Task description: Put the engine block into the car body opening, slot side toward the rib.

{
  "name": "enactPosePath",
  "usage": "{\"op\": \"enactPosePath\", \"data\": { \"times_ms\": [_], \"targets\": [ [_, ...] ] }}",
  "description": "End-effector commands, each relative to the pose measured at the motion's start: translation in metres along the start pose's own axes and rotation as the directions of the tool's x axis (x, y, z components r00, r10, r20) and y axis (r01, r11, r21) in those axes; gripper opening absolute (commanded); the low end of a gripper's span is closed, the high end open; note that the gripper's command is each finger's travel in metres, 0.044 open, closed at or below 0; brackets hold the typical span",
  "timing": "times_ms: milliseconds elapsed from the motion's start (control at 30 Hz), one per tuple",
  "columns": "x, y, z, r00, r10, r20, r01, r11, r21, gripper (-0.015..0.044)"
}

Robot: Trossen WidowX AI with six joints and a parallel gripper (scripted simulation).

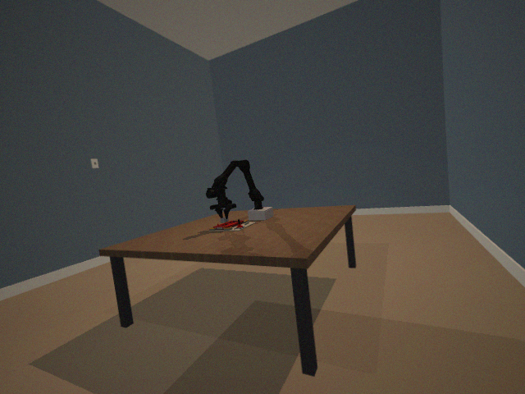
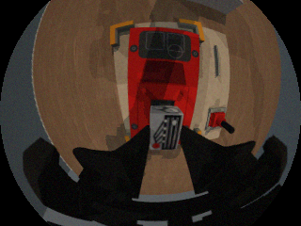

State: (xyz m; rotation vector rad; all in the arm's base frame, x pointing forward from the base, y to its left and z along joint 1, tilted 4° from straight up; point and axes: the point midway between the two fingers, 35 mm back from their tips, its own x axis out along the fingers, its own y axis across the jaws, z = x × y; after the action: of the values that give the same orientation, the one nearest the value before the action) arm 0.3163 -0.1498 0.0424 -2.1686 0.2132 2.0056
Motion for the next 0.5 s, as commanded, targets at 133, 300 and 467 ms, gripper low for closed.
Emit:
{"op": "enactPosePath", "data": {
  "times_ms": [133,300,467],
  "targets": [
    [0.001,-0.0004,0.0001,1.0,-0.003,0.0,0.004,0.999,0.047,0.0158],
    [0.0011,-0.0004,0.0001,1.0,-0.003,0.0,0.004,0.997,0.075,0.0158],
    [0.0012,-0.0004,0.0001,1.0,-0.003,0.0,0.004,0.999,0.047,0.0158]
  ]
}}
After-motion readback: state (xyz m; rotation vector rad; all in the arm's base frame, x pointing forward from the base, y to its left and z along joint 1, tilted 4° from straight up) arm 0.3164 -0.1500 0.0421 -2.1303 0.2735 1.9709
